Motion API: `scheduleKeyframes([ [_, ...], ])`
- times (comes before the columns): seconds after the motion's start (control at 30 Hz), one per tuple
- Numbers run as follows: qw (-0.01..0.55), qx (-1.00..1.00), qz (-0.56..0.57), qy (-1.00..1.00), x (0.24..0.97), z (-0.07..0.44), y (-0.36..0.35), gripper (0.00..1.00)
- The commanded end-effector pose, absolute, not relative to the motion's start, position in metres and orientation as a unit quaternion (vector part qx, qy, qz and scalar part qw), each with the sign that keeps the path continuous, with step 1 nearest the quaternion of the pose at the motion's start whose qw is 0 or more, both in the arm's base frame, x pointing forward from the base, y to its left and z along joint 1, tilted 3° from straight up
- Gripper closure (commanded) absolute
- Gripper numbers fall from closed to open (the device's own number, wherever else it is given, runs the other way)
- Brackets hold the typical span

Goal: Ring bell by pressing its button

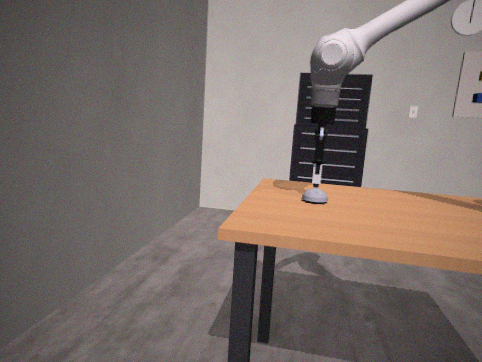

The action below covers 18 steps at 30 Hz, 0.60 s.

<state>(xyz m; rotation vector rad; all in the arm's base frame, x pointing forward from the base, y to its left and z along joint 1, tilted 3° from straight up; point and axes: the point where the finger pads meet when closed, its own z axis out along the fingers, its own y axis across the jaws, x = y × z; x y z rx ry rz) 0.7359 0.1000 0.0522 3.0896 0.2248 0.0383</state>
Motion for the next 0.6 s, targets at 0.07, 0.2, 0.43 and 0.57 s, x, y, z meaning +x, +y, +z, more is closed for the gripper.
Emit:
scheduleKeyframes([
  [0.07,0.022,0.997,0.012,0.073,0.7357,0.0517,0.1,1.0],
  [0.2,0.022,0.997,0.012,0.073,0.7357,0.0517,0.1,1.0],
  [0.43,0.022,0.997,0.012,0.073,0.7357,0.0519,0.1,1.0],
  [0.57,0.022,0.997,0.012,0.073,0.7357,0.0536,0.1001,1.0],
])
